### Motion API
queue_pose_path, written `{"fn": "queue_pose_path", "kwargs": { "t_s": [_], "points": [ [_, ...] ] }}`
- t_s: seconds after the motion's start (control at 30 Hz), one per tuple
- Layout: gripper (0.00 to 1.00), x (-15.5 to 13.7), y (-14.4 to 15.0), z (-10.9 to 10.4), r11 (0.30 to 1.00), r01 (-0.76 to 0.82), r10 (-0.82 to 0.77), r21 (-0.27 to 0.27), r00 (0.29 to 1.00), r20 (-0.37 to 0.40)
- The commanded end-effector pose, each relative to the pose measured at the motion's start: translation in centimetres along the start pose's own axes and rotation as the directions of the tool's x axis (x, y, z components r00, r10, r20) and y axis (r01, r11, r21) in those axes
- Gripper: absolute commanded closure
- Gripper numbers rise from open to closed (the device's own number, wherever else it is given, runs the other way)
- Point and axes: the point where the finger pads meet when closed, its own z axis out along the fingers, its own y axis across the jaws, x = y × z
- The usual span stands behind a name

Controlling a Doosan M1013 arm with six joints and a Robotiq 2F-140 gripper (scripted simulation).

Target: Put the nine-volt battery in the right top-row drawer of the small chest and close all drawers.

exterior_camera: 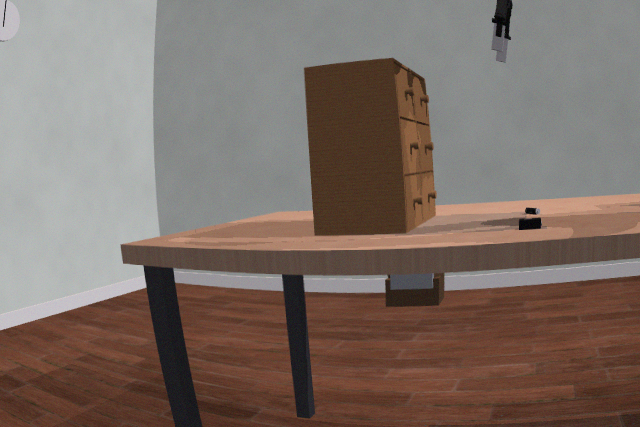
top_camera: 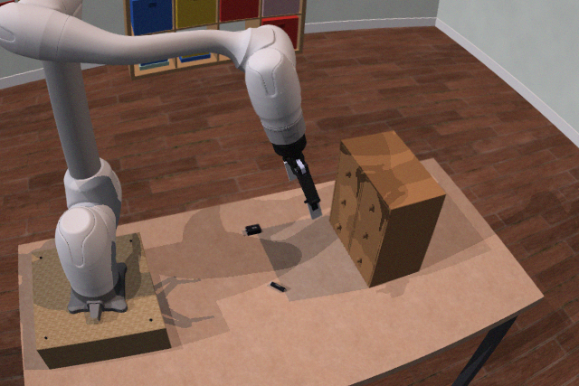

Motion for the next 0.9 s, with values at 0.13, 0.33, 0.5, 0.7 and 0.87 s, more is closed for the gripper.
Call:
{"fn": "queue_pose_path", "kwargs": {
  "t_s": [0.13, 0.33, 0.5, 0.7, 0.87],
  "points": [
    [0.00, 1.3, -0.1, 2.3, 1.000, 0.002, -0.001, 0.003, 0.976, -0.220],
    [0.00, 2.3, -0.1, 4.1, 1.000, 0.002, 0.000, 0.003, 0.922, -0.388],
    [0.00, 2.6, -0.1, 4.7, 1.000, 0.002, 0.000, 0.004, 0.899, -0.439],
    [0.00, 3.0, -0.1, 5.4, 1.000, 0.003, 0.000, 0.005, 0.863, -0.506],
    [0.00, 3.3, -0.2, 5.9, 1.000, 0.004, 0.000, 0.005, 0.838, -0.545]
  ]
}}
